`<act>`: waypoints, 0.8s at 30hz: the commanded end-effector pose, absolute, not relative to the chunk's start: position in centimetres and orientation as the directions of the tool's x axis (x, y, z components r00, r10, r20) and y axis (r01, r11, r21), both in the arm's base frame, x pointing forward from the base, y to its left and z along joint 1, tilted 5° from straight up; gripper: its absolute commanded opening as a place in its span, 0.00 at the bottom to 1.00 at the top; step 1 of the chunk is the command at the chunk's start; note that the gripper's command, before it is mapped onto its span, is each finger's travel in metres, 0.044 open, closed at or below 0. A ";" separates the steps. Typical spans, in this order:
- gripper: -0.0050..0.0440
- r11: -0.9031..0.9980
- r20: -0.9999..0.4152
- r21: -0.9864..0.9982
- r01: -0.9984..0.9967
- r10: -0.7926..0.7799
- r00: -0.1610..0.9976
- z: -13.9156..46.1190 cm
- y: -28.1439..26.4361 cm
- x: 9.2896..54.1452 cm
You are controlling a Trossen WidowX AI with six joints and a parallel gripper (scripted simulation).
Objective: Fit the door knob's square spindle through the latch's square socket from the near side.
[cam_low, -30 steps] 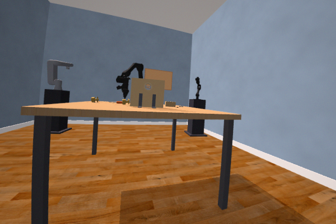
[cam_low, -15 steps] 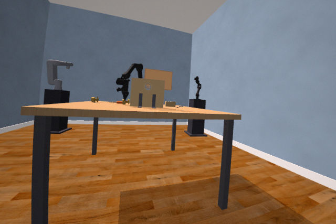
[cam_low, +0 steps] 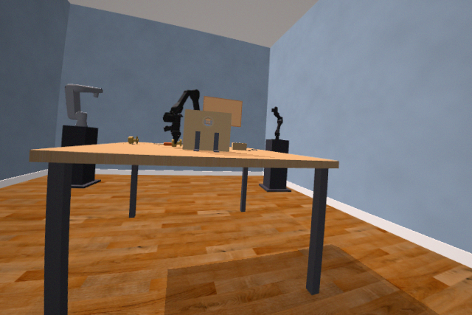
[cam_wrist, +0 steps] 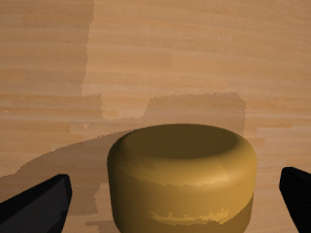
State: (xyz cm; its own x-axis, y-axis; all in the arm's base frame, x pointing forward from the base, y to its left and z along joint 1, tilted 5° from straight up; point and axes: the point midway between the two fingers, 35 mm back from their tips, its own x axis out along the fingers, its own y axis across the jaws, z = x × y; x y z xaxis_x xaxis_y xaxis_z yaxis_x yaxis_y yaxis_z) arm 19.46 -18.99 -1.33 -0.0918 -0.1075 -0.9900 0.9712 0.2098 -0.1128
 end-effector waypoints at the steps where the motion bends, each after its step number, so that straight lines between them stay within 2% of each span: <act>1: 1.00 0.211 -0.989 -0.124 0.970 -0.107 -0.103 -1.9 -19.0 19.2; 7: 1.00 0.211 -0.989 -0.124 0.970 -0.107 -0.103 -1.9 -19.0 19.2; 11: 0.80 0.211 -0.989 -0.124 0.970 -0.107 -0.103 -2.0 -19.0 19.2; 14: 0.80 0.211 -0.989 -0.124 0.970 -0.107 -0.103 -2.0 -19.0 19.2; 24: 0.67 0.211 -0.989 -0.124 0.970 -0.107 -0.103 -2.0 -19.0 19.2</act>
State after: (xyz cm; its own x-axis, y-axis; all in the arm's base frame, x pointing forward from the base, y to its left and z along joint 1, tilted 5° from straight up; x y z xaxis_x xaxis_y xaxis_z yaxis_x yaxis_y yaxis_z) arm 19.31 -18.88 -1.99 -0.0994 -0.1013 -0.9899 0.9704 0.2104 -0.1189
